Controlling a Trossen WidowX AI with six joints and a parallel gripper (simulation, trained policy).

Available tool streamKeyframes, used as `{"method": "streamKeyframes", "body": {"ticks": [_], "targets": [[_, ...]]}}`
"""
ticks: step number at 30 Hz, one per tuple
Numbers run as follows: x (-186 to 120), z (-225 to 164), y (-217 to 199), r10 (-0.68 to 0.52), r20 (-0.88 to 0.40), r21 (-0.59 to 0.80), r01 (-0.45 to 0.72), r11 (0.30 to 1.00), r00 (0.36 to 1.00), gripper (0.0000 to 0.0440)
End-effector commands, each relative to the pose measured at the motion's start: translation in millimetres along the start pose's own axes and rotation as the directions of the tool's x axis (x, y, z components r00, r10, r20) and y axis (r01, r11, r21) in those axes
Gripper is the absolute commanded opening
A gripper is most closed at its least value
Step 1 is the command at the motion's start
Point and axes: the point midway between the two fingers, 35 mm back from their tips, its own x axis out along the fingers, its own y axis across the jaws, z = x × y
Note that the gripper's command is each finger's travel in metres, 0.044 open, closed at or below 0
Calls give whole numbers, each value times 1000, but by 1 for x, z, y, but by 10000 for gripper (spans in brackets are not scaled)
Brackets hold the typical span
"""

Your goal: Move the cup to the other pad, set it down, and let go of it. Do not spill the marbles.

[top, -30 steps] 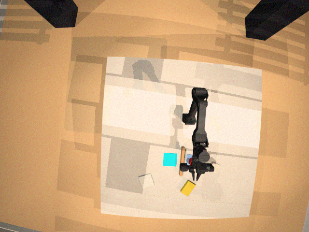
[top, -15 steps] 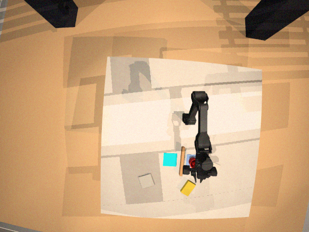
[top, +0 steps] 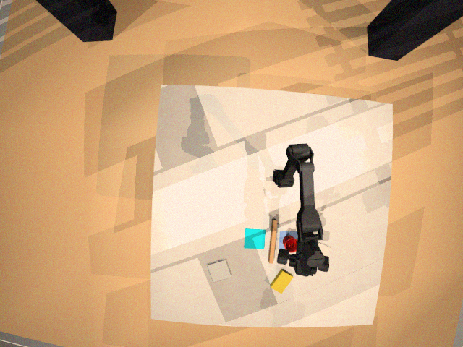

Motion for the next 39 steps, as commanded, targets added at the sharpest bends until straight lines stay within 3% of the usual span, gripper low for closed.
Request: {"method": "streamKeyframes", "body": {"ticks": [1,20,39], "targets": [[5,-3,3,-9,-51,47,12,999,999,127],[21,-17,18,-56,-290,260,135,956,955,137],[33,-43,15,-144,-522,367,373,852,841,131]]}}
